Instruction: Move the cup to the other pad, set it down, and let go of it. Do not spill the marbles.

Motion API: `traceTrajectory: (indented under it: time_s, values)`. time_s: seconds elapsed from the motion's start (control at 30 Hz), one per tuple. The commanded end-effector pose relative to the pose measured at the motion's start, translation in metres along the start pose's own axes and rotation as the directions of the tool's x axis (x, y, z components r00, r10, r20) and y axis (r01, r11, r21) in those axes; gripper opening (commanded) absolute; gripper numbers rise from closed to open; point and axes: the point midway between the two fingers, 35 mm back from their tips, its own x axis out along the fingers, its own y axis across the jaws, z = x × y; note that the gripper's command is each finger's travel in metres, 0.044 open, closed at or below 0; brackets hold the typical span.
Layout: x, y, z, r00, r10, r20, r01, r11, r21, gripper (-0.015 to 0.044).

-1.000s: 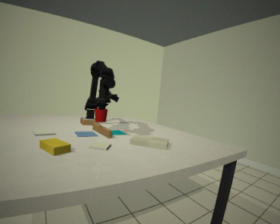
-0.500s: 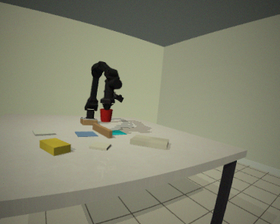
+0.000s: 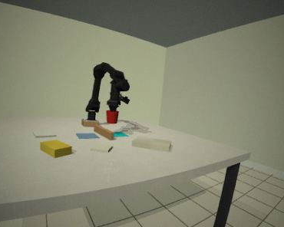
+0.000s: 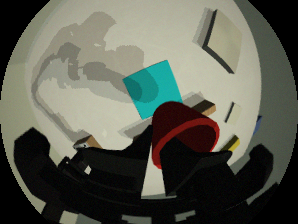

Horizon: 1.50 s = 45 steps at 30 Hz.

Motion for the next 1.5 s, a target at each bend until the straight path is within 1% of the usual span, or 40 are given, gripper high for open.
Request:
traceTrajectory:
  time_s: [0.0,0.63,1.47]
  values:
    - [0.000,0.007,0.007,1.000,0.007,0.002,-0.007,1.000,0.005,0.0000]
    - [0.003,0.029,0.030,1.000,0.009,0.004,-0.009,1.000,0.005,0.0000]
    - [0.038,0.029,0.032,1.000,0.009,0.004,-0.009,1.000,0.005,0.0000]
